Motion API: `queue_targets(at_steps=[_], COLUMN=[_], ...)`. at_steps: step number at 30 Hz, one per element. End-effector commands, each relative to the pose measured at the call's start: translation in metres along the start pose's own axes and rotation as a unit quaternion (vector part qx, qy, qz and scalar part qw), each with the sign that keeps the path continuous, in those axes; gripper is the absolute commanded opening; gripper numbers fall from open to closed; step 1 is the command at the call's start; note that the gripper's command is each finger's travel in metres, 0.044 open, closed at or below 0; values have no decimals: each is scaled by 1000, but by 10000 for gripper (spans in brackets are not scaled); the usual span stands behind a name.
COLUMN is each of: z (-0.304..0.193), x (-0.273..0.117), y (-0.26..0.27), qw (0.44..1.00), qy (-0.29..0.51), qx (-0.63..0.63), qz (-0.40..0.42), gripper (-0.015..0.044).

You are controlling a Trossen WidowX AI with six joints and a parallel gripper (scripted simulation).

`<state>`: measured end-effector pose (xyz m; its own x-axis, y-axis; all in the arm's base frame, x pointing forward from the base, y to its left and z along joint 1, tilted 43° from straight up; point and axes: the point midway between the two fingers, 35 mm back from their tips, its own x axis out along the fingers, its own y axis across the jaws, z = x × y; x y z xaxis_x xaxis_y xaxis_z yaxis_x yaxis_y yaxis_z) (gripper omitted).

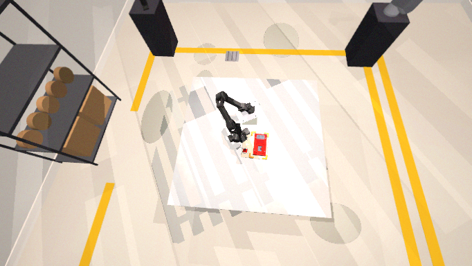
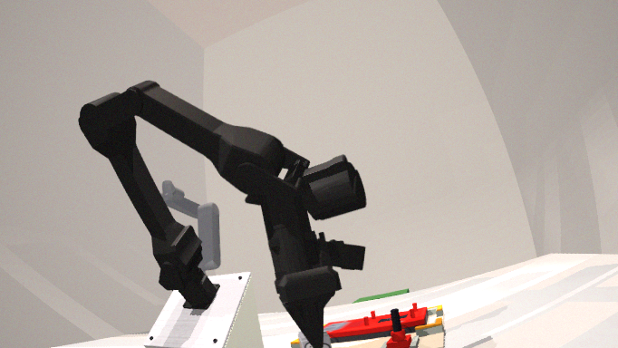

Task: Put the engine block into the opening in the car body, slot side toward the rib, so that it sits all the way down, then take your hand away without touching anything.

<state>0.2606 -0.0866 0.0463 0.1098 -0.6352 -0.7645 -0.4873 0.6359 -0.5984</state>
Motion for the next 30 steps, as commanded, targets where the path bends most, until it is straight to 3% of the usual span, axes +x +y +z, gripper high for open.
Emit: queue_targets(at_steps=[1, 30], z=[7, 2], x=[-16, -98], y=[-1, 4], qw=[1000, 999], qy=[-5, 30], qx=[4, -8], qz=[2, -8], gripper=[0, 0])
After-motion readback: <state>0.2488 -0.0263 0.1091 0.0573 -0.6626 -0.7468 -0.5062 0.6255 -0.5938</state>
